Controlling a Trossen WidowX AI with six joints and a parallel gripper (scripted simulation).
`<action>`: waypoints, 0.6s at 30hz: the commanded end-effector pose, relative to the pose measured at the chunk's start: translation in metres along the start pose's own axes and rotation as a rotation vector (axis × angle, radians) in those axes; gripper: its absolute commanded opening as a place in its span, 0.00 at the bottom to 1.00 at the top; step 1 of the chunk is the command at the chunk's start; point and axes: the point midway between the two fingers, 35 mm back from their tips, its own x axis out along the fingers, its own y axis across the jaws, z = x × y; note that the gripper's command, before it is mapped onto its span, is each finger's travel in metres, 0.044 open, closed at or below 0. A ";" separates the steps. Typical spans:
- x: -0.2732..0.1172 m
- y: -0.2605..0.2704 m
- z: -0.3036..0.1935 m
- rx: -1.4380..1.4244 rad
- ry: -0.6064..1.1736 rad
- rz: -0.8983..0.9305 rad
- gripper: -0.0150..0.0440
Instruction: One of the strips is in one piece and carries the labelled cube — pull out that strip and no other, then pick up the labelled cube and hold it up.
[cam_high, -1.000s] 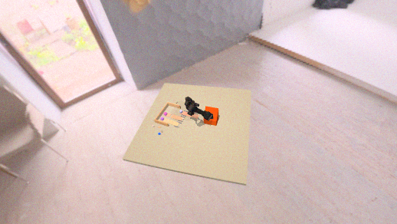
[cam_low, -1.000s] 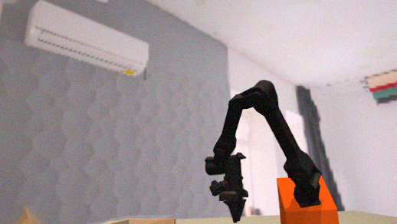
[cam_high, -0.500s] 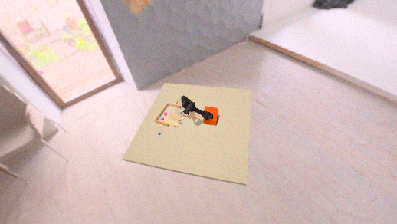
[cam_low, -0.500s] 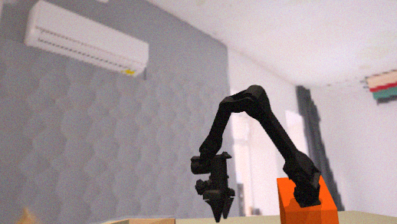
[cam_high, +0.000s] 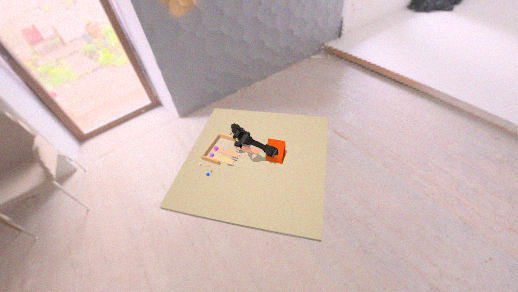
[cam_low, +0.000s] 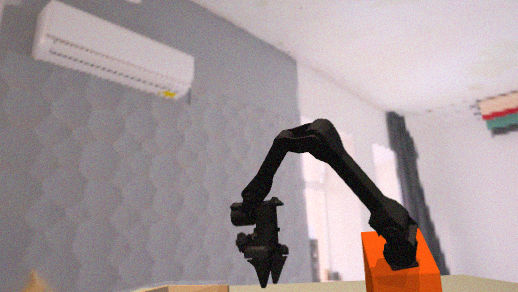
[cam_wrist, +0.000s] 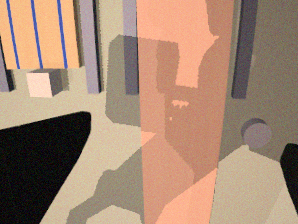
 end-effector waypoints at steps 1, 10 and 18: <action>-0.002 0.003 0.015 0.002 -0.005 0.006 1.00; -0.006 0.008 0.045 0.000 -0.007 0.006 1.00; -0.010 0.012 0.072 -0.001 -0.008 0.006 1.00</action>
